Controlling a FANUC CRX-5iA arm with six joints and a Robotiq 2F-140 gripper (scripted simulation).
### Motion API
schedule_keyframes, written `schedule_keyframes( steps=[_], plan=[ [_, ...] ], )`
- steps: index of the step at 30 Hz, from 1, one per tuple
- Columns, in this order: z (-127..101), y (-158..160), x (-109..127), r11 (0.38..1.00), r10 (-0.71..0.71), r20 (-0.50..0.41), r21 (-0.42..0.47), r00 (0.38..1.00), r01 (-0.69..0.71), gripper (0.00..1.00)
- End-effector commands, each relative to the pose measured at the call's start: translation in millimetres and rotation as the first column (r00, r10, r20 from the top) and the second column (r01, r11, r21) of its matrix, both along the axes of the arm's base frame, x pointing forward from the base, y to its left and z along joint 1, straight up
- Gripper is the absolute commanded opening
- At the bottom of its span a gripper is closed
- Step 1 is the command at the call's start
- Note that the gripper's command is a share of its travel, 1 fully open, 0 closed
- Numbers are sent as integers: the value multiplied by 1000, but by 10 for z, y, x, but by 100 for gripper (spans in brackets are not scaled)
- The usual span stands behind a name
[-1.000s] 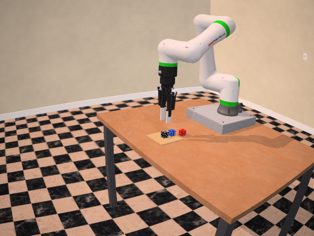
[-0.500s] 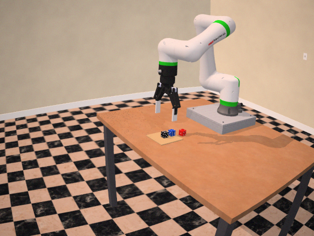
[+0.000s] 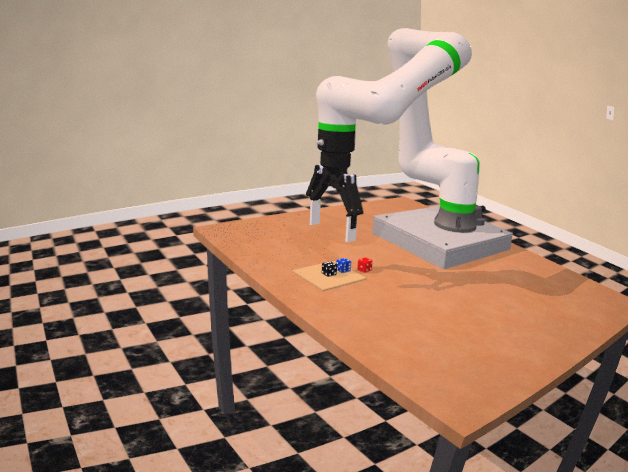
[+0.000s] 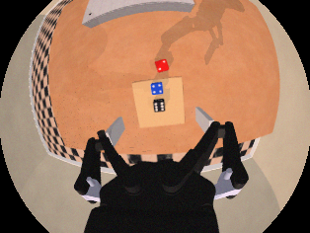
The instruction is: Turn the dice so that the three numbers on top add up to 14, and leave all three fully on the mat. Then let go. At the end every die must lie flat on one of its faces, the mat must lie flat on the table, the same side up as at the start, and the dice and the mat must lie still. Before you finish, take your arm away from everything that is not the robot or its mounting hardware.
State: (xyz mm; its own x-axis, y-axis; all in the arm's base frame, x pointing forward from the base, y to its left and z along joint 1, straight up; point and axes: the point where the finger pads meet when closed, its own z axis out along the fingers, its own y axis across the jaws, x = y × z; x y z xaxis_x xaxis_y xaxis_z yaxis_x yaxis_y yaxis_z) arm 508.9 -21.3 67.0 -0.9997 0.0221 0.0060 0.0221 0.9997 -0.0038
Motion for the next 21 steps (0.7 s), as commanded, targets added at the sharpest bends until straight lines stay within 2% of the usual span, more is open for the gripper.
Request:
schedule_keyframes(
  steps=[1,3,11,13,15,17,21],
  plan=[
    [4,18,-51,996,90,0,1,996,-90,100],
    [7,41,-118,979,203,0,1,979,-203,100],
    [9,87,-265,899,439,-1,3,899,-439,100],
    [9,99,-304,868,496,-1,3,868,-496,100],
    [9,99,-304,868,496,-1,3,868,-496,100],
    [8,118,-376,802,598,-1,4,802,-598,100],
    [5,137,-448,724,689,-1,5,724,-689,100]
  ],
)
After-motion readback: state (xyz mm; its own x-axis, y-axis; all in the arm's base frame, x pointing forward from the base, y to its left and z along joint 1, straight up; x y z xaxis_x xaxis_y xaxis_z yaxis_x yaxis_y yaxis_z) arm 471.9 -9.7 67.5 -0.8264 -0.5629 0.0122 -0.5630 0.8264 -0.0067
